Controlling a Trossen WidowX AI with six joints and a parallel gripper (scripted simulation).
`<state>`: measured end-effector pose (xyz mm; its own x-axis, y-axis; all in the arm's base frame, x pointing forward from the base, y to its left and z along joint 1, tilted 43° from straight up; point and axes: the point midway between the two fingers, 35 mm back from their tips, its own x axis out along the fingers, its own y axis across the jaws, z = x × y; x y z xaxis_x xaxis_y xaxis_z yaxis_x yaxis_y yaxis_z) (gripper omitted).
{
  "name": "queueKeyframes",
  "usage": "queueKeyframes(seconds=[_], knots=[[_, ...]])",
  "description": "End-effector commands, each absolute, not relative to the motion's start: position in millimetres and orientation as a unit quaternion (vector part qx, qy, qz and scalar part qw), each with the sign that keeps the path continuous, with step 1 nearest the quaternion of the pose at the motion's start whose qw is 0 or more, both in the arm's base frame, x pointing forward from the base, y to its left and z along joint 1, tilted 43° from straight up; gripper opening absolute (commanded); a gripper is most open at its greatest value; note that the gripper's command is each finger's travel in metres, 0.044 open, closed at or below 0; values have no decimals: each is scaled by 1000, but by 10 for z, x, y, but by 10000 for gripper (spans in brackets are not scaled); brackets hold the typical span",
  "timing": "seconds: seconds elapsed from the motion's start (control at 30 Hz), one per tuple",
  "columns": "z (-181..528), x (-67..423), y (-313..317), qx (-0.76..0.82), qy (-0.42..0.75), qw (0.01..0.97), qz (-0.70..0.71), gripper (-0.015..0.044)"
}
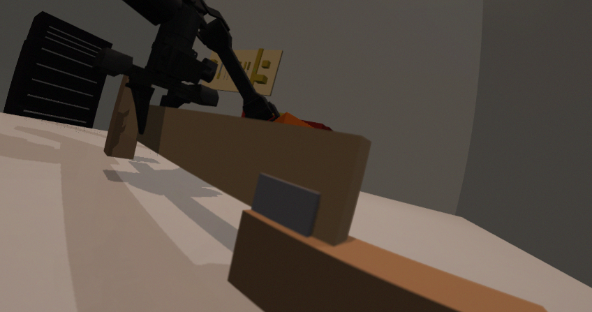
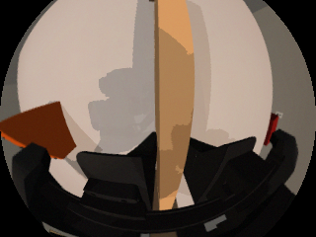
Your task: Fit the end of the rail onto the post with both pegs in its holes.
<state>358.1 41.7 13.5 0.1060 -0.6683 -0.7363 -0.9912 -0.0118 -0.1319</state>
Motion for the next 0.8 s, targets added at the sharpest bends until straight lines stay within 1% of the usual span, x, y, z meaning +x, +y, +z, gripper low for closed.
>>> queueKeyframes(seconds=[0.0, 0.77], knots=[[185, 3586, 416, -670, 618, 330, 245, 0], [243, 3578, 375, -670, 618, 330, 245, 0]])
